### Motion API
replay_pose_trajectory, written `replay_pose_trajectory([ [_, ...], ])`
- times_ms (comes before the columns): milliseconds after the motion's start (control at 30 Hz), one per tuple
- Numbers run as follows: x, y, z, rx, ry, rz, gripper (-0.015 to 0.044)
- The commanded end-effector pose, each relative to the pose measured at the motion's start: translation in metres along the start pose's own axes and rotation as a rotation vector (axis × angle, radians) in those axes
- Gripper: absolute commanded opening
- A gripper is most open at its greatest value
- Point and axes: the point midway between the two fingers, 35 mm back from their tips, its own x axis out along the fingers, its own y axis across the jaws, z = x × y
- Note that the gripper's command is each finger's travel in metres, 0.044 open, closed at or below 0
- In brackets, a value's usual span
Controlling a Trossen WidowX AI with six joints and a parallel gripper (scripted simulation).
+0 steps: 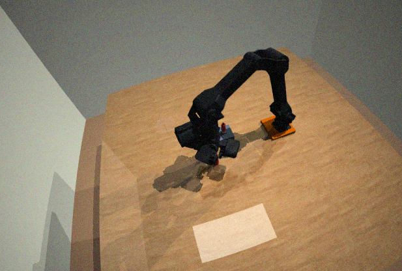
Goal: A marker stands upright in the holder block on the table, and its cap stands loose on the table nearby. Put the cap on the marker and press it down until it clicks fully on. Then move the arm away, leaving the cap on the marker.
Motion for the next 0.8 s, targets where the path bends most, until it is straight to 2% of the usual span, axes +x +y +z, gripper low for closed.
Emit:
replay_pose_trajectory([
  [0,0.009,0.001,-0.001,-0.002,0.003,0.008,0.0247],
  [633,0.037,0.002,-0.002,-0.005,0.005,0.007,0.0247],
  [767,0.037,0.002,-0.003,-0.005,0.005,0.007,0.0142],
])
